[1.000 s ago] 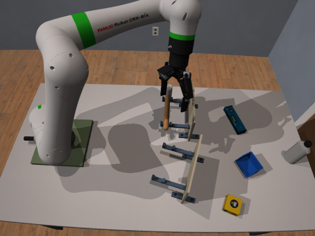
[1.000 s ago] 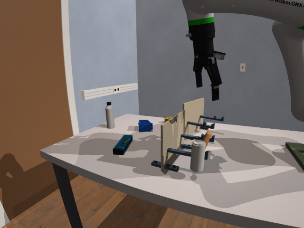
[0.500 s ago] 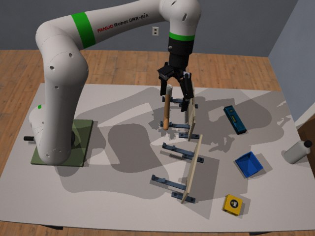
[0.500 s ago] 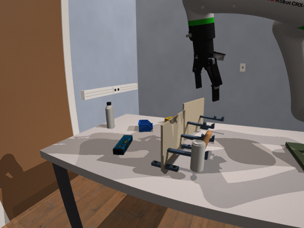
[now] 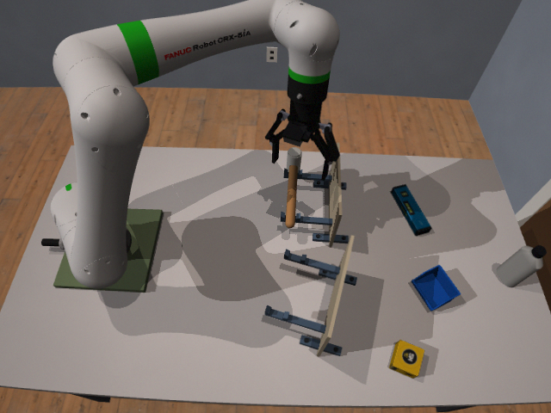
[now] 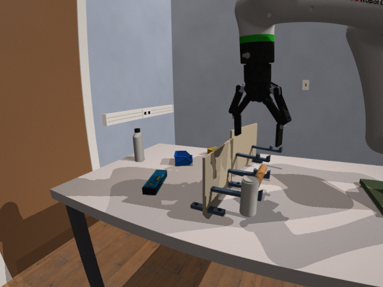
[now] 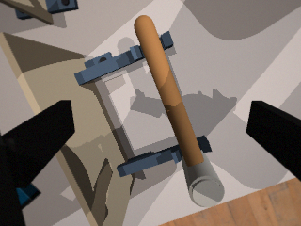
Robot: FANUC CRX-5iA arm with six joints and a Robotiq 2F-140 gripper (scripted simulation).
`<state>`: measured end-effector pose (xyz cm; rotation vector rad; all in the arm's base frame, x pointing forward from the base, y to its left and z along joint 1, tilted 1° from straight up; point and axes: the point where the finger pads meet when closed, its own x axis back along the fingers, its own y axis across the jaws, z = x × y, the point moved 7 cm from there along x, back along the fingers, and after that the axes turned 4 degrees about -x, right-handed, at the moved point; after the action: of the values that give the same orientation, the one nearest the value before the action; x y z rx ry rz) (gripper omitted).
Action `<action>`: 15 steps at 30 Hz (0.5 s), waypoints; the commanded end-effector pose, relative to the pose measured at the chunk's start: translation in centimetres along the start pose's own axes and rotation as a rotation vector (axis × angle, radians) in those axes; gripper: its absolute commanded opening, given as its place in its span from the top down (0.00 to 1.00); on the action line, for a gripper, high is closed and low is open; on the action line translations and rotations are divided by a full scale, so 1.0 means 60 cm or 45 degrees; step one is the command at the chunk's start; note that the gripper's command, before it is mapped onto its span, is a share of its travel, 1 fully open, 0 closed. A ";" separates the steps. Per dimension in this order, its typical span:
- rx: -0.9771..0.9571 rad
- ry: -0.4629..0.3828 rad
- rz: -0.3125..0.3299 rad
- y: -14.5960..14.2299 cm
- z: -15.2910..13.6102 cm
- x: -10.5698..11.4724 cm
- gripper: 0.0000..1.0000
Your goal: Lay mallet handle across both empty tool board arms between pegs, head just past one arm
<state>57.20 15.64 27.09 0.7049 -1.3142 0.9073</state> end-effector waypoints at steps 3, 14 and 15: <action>0.284 -0.117 -0.032 0.034 -0.045 -0.026 0.00; 0.460 -0.192 -0.042 0.058 -0.073 -0.043 0.00; 0.460 -0.192 -0.042 0.058 -0.073 -0.043 0.00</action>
<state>56.26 20.75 23.58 1.0905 -1.2763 1.0945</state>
